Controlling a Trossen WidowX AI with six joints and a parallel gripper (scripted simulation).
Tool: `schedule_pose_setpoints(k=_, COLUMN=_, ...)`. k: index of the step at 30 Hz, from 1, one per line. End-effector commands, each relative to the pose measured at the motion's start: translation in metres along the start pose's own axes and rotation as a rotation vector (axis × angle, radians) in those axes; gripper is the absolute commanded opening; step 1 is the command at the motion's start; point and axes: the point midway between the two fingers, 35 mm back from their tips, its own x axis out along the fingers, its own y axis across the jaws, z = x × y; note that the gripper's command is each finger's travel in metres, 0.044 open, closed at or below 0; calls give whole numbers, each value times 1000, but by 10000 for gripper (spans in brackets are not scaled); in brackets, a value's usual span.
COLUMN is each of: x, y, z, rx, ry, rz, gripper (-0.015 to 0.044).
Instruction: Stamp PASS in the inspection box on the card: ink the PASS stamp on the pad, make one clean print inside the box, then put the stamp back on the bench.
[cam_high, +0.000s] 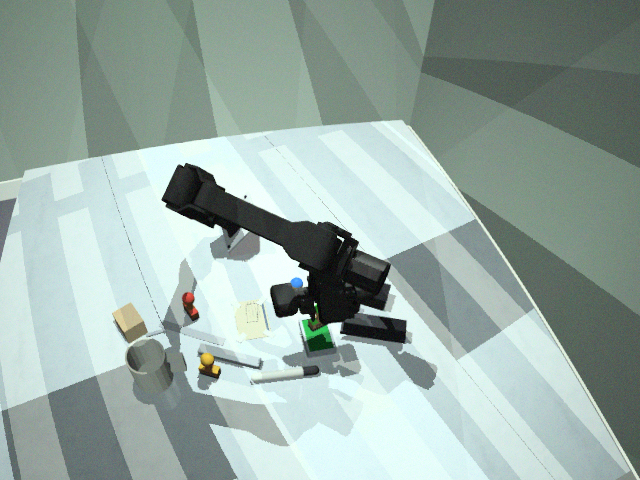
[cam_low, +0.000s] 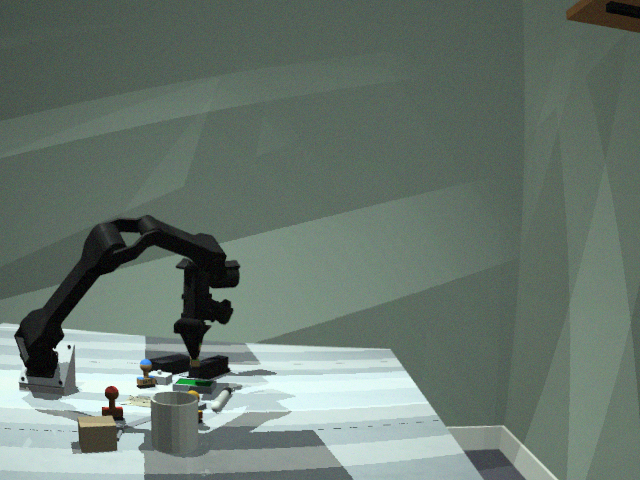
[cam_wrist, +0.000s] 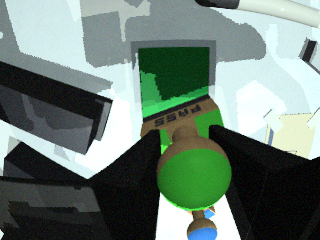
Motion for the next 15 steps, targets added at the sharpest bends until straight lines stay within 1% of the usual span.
schedule_pose_setpoints(k=1, x=-8, y=1, z=0, rx=7, ry=-1, rz=6, gripper=0)
schedule_pose_setpoints(k=10, x=-20, y=0, z=-1, rx=1, ry=-1, rz=6, gripper=0)
schedule_pose_setpoints(k=15, x=-23, y=-17, z=-10, rx=-147, ry=0, rz=5, gripper=0)
